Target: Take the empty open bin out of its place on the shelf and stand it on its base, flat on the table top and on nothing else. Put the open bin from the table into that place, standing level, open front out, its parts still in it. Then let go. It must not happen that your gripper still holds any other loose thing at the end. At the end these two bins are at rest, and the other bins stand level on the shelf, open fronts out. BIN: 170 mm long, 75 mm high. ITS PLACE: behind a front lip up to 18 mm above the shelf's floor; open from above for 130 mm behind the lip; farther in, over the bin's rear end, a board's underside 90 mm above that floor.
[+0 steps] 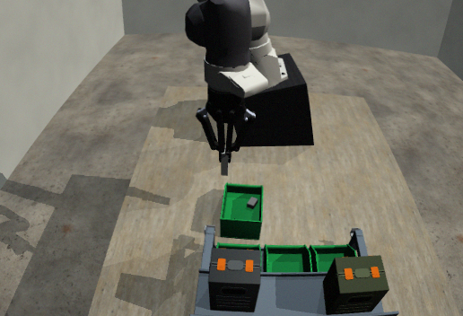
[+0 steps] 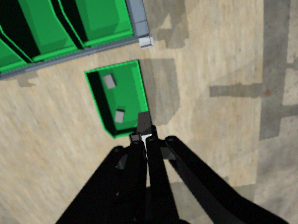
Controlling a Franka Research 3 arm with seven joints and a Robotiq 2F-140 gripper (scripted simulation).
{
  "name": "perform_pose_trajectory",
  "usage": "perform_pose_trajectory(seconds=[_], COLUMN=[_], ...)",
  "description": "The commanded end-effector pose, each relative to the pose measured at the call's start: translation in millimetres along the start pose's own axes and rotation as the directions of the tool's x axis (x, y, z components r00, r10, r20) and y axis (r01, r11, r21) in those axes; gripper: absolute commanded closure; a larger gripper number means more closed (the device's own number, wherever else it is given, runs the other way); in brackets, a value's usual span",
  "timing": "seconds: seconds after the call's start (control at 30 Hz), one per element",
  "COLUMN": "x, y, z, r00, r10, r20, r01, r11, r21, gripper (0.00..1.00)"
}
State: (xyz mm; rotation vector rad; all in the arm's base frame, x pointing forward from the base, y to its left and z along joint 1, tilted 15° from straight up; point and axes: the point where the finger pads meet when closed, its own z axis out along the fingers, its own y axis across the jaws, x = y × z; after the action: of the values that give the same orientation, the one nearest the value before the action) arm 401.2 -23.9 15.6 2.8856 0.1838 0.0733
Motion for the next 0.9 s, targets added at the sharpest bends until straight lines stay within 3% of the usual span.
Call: perform_pose_trajectory(seconds=[0.0,0.1,0.13,0.87], x=[1.2,1.2,1.2,1.2], y=[0.7,0.7,0.7,0.7], z=[0.3,0.3,0.3,0.3], r00=[1.0,1.0,1.0,1.0], r10=[0.004,0.004,0.004,0.004], r20=[-0.002,-0.002,-0.002,-0.002], r01=[-0.004,-0.004,-0.004,-0.004], r11=[1.0,1.0,1.0,1.0], r21=[-0.001,-0.001,-0.001,-0.001], gripper=[1.0,1.0,0.85,0.85])
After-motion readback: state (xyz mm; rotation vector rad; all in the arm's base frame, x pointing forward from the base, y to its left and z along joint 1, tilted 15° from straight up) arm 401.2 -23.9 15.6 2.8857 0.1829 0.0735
